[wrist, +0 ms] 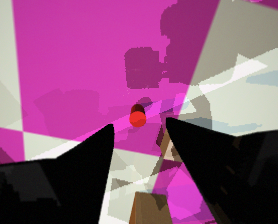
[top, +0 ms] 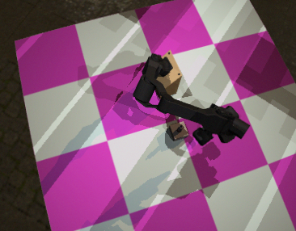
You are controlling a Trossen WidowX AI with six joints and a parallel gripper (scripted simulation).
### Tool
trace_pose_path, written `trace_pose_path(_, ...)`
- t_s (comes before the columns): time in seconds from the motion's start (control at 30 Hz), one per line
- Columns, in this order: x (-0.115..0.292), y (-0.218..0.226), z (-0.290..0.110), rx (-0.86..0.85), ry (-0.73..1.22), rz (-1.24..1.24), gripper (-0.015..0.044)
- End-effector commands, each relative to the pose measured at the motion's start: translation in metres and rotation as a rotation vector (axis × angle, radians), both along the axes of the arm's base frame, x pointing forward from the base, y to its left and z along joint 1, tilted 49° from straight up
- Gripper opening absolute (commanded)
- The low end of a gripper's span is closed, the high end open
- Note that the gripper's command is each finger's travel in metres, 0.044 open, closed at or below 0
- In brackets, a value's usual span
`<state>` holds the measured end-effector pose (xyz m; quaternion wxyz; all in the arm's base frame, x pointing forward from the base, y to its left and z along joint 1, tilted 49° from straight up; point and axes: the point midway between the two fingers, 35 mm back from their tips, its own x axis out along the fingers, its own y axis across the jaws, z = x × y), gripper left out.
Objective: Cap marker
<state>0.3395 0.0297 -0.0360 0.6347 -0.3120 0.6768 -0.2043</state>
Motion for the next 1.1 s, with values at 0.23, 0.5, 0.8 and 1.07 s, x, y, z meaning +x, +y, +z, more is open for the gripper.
trace_pose_path(0.23, -0.024, -0.013, -0.022, -0.087, 0.109, 0.016, 0.0246)
trace_pose_path(0.5, -0.027, -0.033, -0.037, -0.089, 0.109, 0.015, 0.0246)
trace_pose_path(0.8, -0.029, -0.047, -0.046, -0.09, 0.109, 0.015, 0.0246)
trace_pose_path(1.07, -0.029, -0.057, -0.054, -0.089, 0.109, 0.016, 0.0246)
